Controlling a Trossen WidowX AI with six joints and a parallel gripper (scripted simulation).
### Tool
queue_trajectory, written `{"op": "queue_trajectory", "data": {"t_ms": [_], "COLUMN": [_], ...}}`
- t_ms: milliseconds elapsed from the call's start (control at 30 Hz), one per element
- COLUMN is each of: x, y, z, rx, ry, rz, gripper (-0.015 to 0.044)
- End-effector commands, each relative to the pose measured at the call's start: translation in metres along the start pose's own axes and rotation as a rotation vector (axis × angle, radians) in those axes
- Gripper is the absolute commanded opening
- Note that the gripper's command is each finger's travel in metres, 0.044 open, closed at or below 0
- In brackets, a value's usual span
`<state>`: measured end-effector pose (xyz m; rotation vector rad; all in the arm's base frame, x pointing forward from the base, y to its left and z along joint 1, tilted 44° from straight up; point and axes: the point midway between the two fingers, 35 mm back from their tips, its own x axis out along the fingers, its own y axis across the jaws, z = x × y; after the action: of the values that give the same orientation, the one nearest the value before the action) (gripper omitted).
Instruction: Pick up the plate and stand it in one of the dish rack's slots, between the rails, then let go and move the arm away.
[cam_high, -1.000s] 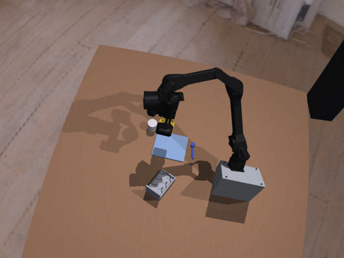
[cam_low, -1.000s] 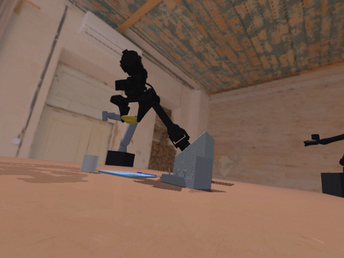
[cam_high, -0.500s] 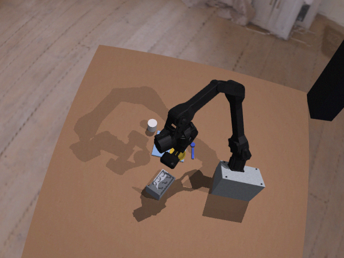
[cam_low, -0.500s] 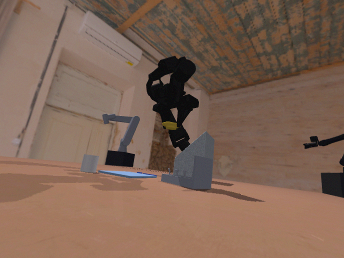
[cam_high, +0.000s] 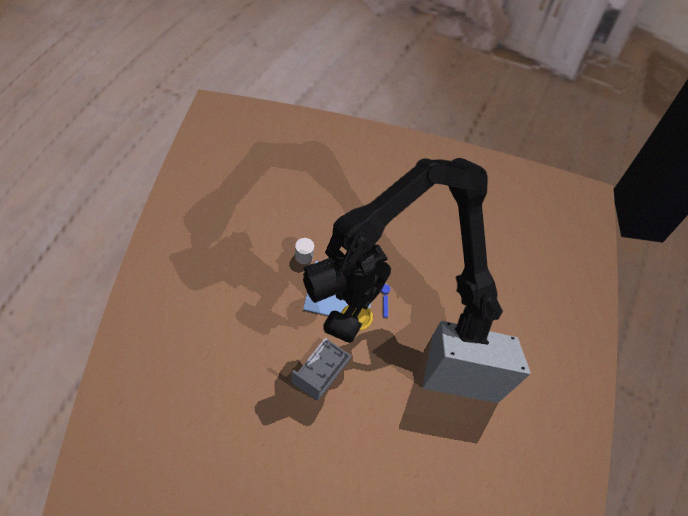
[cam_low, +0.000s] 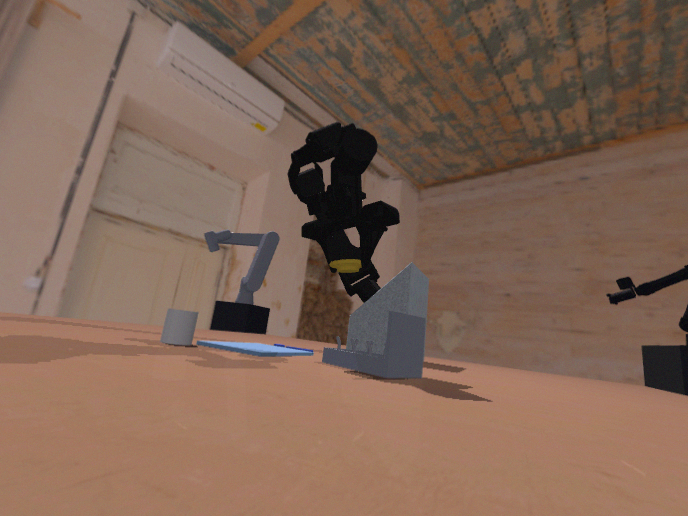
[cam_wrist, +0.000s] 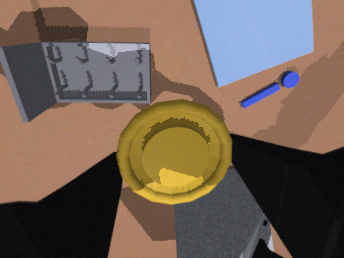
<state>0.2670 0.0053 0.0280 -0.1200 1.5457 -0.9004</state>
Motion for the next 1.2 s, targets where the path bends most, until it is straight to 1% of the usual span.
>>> {"op": "queue_trajectory", "data": {"t_ms": [0,300,600,900,1167], "x": [0.009,0.031,0.051,0.067,0.078], "y": [0.002,0.005,0.009,0.012,0.014], "z": [-0.001,-0.003,-0.004,-0.004,-0.003], "rx": [-0.064,-0.227,-0.385,-0.535,-0.661], "ry": [0.044,0.133,0.173,0.158,0.097], "rz": [0.044,0.177,0.336,0.506,0.656], "gripper": [0.0000,0.0000,0.0000,0.0000,0.0000]}}
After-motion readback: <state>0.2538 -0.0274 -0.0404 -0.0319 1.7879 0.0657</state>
